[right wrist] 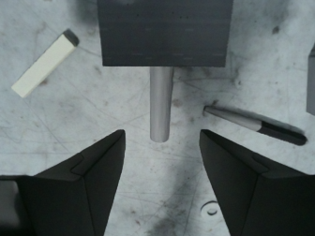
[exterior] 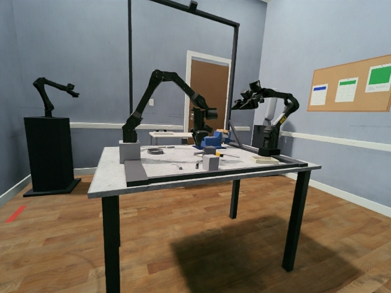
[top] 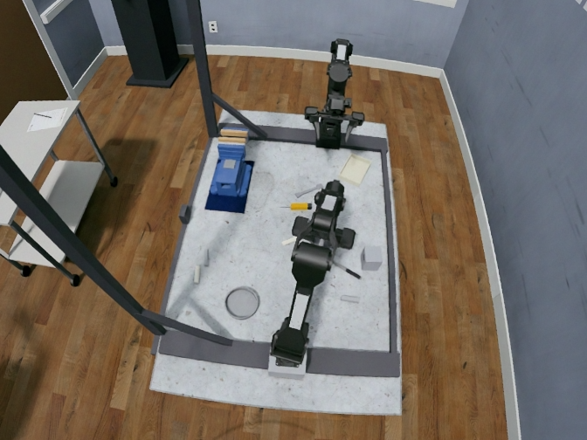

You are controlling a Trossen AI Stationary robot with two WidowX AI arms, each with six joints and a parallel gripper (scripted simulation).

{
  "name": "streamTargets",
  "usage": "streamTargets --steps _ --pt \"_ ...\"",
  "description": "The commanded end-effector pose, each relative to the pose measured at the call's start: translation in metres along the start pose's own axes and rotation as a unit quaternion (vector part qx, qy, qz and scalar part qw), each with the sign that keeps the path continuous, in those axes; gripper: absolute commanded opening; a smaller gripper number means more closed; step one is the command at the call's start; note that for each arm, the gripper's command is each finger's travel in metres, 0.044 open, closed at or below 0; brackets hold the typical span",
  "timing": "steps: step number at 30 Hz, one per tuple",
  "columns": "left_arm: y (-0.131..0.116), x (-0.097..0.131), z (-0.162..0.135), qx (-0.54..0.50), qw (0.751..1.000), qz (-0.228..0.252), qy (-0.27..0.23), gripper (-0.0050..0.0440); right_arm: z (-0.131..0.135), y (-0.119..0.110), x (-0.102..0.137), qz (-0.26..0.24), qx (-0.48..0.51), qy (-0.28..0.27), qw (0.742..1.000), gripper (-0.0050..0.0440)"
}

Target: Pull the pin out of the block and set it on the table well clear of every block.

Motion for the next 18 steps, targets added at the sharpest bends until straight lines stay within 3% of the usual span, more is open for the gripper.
streamTargets --steps 1,8,18 --pt "0.008 0.006 -0.001 0.000 1.000 -0.015 -0.004 0.0400 -0.001 0.011 0.004 -0.004 -0.003 -0.001 1.000 0.0212" --pt "0.008 0.006 -0.001 0.000 1.000 -0.015 -0.004 0.0400 0.000 0.004 -0.034 0.008 -0.002 0.001 1.000 0.0180" --pt "0.008 0.006 -0.001 0.000 1.000 -0.015 -0.004 0.0400 -0.002 0.014 -0.040 -0.003 -0.003 -0.001 1.000 0.0128"
Point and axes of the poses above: on each arm, the point midway between the two fingers, 35 mm back from their tips, its own x axis back along the fingers, its own z axis across the jaws, y = z × x, the point moved 5 cm from there along x, back along the fingers, and after that the axes turned 11 degrees about x, right-handed, at the moved point
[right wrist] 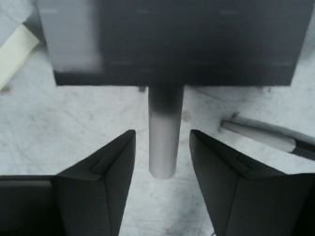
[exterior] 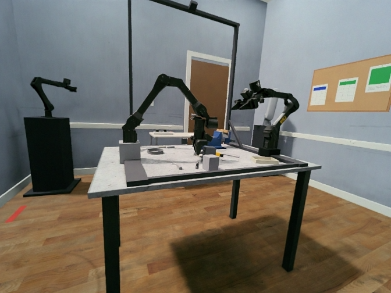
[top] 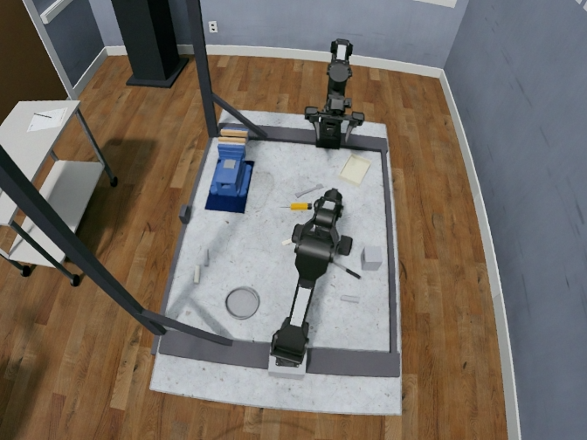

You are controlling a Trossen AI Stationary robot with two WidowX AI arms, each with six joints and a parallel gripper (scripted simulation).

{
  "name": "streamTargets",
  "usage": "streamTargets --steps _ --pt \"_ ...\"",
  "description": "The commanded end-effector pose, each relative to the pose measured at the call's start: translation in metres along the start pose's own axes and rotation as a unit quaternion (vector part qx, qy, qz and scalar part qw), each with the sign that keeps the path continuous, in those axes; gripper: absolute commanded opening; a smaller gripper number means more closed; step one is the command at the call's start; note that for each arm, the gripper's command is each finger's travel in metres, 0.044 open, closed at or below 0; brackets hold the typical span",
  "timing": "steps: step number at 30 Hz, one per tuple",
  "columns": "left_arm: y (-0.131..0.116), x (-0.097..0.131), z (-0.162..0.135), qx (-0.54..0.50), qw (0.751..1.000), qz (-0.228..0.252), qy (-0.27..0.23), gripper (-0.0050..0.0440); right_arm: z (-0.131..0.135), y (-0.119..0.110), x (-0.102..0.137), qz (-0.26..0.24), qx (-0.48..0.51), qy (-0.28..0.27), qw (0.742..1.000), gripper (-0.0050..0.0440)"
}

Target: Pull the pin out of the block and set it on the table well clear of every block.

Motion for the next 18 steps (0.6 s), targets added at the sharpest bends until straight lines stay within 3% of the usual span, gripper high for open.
streamTargets --steps 1,18 --pt "0.0076 0.0059 -0.0011 0.000 1.000 -0.015 -0.004 0.0400 -0.0015 0.0128 0.0074 -0.024 -0.002 -0.006 1.000 0.0121" --pt "0.0076 0.0059 -0.0011 0.000 1.000 -0.015 -0.004 0.0400 -0.0006 0.0059 0.0105 -0.024 -0.002 -0.006 1.000 0.0028"
Point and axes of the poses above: on each arm, the point midway between the two fingers, 35 mm back from their tips, its own x axis back along the fingers, its own z axis across the jaws, y = z × x, the point moved 5 cm from there along x, back along the fingers, and after that the axes turned 11 degrees about x, right-handed, at the moved point
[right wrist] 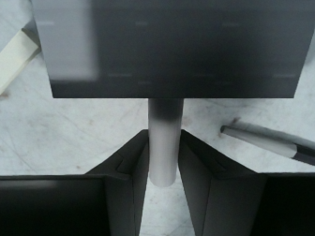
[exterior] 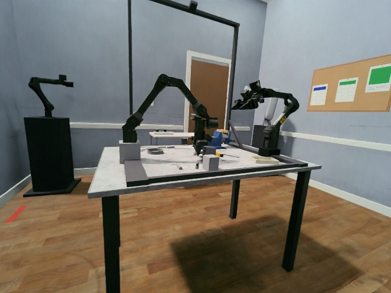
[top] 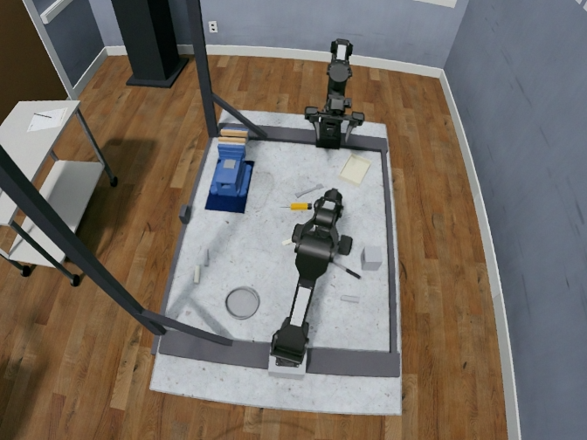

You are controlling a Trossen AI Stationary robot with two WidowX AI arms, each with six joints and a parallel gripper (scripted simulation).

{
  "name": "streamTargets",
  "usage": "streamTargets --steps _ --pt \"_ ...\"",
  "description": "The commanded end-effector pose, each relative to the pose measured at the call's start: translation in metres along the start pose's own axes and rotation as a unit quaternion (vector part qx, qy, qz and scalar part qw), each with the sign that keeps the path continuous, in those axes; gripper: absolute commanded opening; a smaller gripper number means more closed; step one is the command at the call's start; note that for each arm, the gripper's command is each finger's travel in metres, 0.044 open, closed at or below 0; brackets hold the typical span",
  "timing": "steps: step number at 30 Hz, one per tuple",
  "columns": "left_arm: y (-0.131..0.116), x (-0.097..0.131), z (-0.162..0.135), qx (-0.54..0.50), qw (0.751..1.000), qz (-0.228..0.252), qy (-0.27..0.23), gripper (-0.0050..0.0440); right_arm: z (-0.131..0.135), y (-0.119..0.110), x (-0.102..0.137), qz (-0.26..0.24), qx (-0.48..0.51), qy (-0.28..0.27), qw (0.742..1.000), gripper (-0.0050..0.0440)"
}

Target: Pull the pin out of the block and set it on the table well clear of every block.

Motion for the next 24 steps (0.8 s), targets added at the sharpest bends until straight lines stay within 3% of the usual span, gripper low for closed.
streamTargets --steps 1,3,8,14,24 --pt "0.008 0.006 -0.001 0.000 1.000 -0.015 -0.004 0.0400 0.000 0.004 0.013 -0.021 -0.002 -0.005 1.000 0.0004" --pt "0.008 0.006 -0.001 0.000 1.000 -0.015 -0.004 0.0400 0.000 0.004 0.016 -0.025 -0.002 -0.006 1.000 0.0037" --pt "0.008 0.006 -0.001 0.000 1.000 -0.015 -0.004 0.0400 -0.001 0.009 0.011 -0.004 0.000 -0.002 1.000 0.0037" --pt "0.008 0.006 -0.001 0.000 1.000 -0.015 -0.004 0.0400 -0.002 0.014 0.016 0.059 0.002 0.009 0.998 0.0037" --pt "0.008 0.006 -0.001 0.000 1.000 -0.015 -0.004 0.0400 -0.002 0.014 0.016 0.062 0.003 0.011 0.998 0.0037"
Point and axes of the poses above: on each arm, the point midway between the two fingers, 35 mm back from their tips, its own x axis back along the fingers, its own z axis across the jaws, y = z × x, the point moved 5 cm from there along x, back along the fingers, and after that the axes turned 11 degrees about x, right-handed, at the moved point
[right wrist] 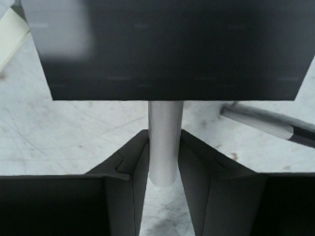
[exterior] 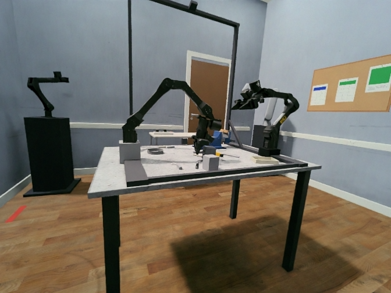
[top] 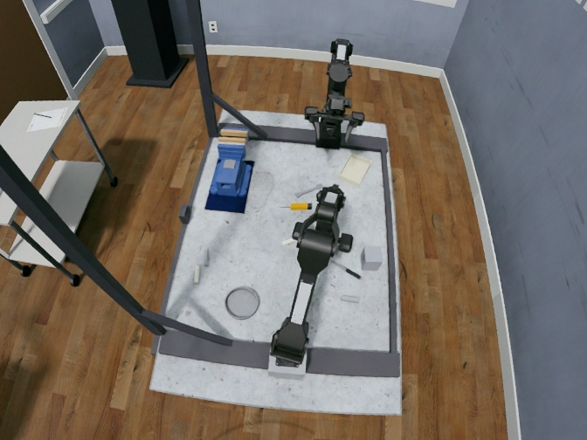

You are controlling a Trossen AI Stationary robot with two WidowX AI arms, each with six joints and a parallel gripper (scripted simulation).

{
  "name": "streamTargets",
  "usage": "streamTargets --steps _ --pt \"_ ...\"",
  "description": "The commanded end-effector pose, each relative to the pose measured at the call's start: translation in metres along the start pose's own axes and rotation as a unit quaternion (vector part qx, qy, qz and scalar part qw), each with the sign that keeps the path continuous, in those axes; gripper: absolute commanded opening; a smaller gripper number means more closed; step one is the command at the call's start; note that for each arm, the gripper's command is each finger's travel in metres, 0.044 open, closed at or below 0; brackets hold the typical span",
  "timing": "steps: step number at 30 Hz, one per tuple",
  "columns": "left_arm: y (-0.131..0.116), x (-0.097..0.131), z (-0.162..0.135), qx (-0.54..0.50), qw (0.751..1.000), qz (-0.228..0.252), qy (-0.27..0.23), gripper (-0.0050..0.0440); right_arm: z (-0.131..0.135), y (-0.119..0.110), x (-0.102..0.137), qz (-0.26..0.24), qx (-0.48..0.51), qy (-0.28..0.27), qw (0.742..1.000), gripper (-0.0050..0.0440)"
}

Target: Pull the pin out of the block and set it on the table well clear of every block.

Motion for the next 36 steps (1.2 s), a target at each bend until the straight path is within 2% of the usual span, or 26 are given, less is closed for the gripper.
streamTargets --steps 1,18,30,36 --pt "0.008 0.006 -0.001 0.000 1.000 -0.015 -0.004 0.0400 -0.001 0.006 0.012 -0.014 0.002 -0.004 1.000 0.0037" --pt "0.003 0.002 -0.001 -0.001 1.000 -0.009 -0.005 0.0400 -0.001 0.004 0.016 -0.018 0.001 -0.004 1.000 0.0037" --pt "-0.022 -0.039 -0.002 -0.007 1.000 0.004 -0.014 0.0400 0.002 -0.011 0.012 -0.021 0.001 -0.005 1.000 0.0037" --pt "-0.028 -0.046 -0.001 -0.007 1.000 0.006 -0.015 0.0400 0.004 -0.020 0.012 -0.019 0.001 -0.005 1.000 0.0037"
Point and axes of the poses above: on each arm, the point midway between the two fingers, 35 mm back from their tips, its own x axis back along the fingers, its own z axis across the jaws, y = z × x, the point moved 5 cm from there along x, back along the fingers, and after that the axes turned 11 degrees about x, right-handed, at the moved point
